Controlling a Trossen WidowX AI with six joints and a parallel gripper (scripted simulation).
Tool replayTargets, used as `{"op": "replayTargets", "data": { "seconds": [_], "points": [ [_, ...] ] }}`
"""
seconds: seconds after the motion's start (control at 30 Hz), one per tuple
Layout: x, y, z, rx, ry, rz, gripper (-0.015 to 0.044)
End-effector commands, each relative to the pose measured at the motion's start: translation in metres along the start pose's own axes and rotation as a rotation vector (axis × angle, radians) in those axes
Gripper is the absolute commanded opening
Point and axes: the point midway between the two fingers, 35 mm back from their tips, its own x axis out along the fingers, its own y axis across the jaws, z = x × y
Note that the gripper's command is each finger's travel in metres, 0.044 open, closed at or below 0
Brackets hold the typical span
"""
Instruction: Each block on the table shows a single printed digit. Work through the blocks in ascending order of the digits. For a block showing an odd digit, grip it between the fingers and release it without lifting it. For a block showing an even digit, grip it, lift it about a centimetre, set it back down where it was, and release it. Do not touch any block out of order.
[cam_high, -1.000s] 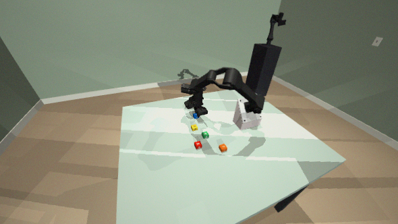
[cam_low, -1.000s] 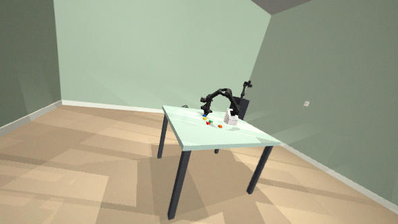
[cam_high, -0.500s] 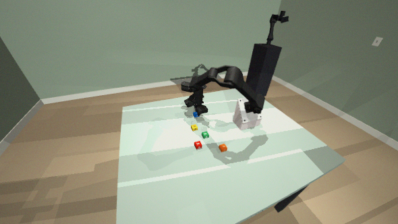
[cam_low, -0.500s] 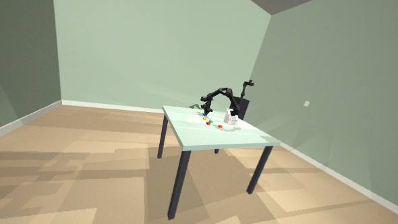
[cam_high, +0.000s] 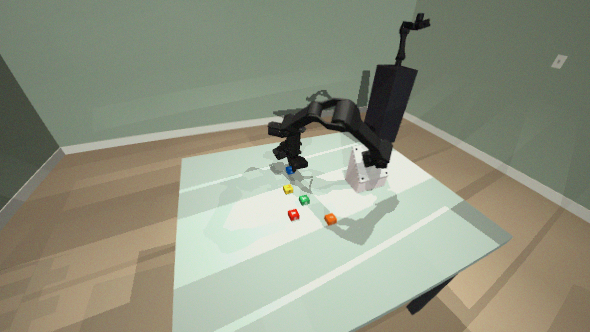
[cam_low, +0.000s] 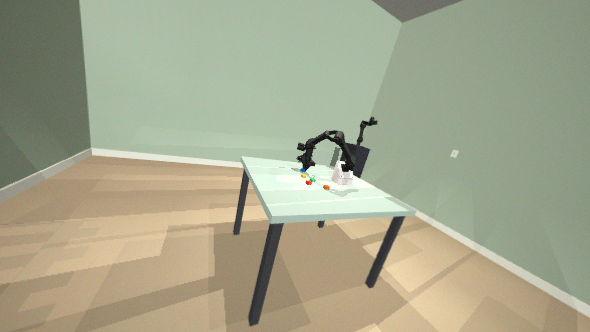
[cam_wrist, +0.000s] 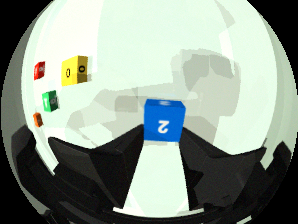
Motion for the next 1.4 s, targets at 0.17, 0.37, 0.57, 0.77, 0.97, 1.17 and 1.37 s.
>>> {"op": "replayTargets", "data": {
  "seconds": [0.17,0.37,0.57,0.77,0.97,1.17,1.37],
  "points": [
    [0.009,0.0,-0.001,0.007,0.0,0.004,0.012],
    [0.009,0.0,-0.001,0.007,0.0,0.004,0.012],
    [0.009,0.0,-0.001,0.007,0.0,0.004,0.0251],
    [0.009,0.0,-0.001,0.007,0.0,0.004,0.04],
    [-0.024,0.0,-0.001,0.007,0.0,0.002,0.04],
    [-0.03,-0.001,-0.001,0.007,0.0,0.002,0.0374],
    [-0.109,-0.001,-0.001,0.008,0.001,-0.001,0.0216]
  ]
}}
